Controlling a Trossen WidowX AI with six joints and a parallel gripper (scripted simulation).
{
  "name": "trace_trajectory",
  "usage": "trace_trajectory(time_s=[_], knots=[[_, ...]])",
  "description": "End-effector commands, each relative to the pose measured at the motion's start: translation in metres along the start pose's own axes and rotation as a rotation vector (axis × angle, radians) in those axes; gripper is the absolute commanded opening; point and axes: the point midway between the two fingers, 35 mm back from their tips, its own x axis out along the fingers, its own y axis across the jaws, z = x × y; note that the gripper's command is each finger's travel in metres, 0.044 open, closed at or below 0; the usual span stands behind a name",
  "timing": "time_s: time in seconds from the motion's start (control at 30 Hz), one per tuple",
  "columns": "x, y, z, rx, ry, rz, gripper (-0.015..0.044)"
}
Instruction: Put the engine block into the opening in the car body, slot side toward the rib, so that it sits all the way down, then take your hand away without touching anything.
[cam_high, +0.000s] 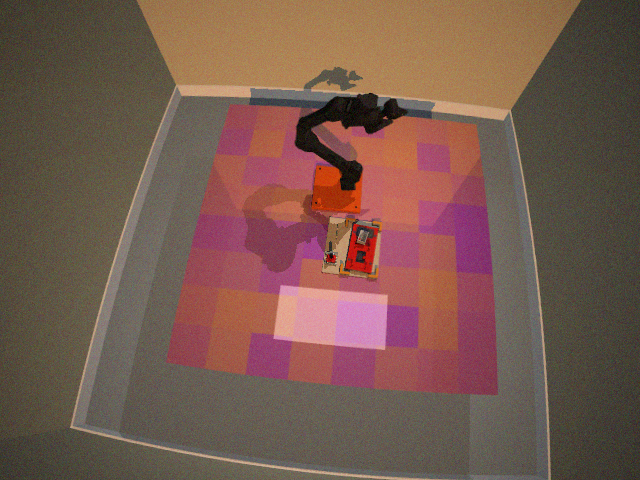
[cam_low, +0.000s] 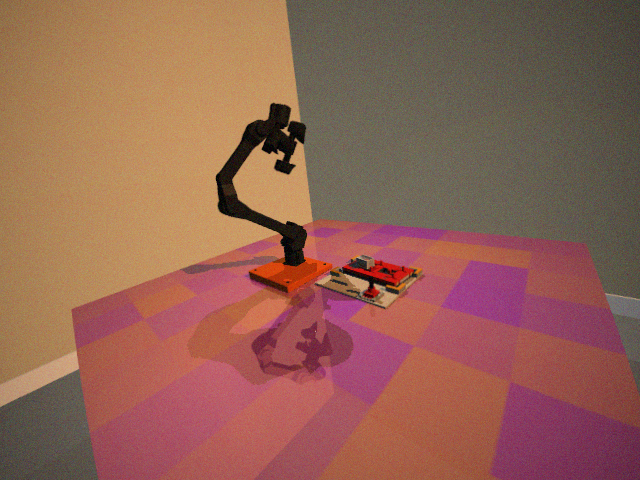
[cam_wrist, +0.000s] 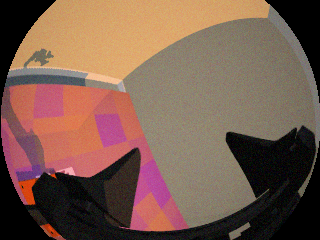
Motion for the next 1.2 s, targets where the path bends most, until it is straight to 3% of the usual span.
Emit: trace_trajectory(time_s=[0.0, 0.27, 0.53, 0.87, 1.17], knots=[[0.021, -0.001, -0.037, -0.017, 0.142, 0.058, 0.0440], [0.041, 0.000, -0.111, -0.039, 0.376, 0.184, 0.0440], [0.040, 0.015, -0.188, -0.036, 0.571, 0.359, 0.0440], [0.003, 0.056, -0.282, 0.041, 0.760, 0.622, 0.0440], [-0.049, 0.117, -0.340, 0.129, 0.760, 0.913, 0.0440]])
